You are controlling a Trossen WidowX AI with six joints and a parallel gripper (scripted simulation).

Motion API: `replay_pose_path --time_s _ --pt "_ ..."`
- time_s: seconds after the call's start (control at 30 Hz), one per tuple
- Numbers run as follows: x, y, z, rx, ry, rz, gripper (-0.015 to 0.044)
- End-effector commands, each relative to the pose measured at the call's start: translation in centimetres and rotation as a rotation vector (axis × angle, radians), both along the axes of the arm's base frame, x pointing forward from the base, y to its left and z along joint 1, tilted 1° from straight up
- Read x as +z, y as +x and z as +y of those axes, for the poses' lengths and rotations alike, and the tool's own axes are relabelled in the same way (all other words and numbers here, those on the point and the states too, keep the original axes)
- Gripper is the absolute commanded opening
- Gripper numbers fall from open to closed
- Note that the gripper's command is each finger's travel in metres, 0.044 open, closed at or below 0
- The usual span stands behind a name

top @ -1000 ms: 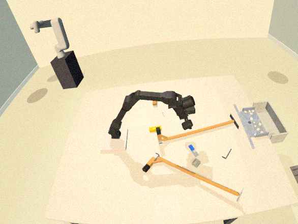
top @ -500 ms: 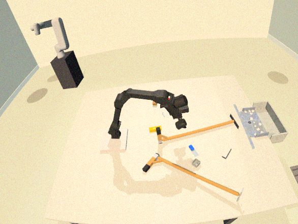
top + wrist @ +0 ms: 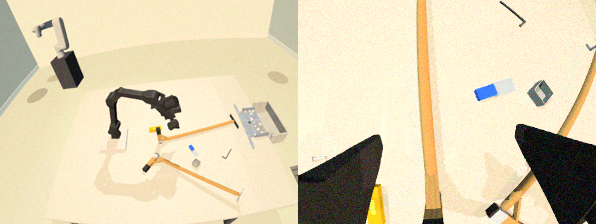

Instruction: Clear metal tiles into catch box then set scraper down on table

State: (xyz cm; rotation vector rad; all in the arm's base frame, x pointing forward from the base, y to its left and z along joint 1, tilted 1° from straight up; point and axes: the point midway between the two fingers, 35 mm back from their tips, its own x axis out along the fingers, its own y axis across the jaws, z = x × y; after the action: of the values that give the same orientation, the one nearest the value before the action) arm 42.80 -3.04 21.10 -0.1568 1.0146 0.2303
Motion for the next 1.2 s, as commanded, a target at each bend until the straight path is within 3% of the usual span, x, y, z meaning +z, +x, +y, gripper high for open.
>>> replay_pose_path --time_s 0.0,1.17 --pt "0.0 -1.3 -0.4 0.006 0.006 -0.002 0.044" --pt "0.2 -11.7 -2.1 0.015 0.03 -0.102 0.044"
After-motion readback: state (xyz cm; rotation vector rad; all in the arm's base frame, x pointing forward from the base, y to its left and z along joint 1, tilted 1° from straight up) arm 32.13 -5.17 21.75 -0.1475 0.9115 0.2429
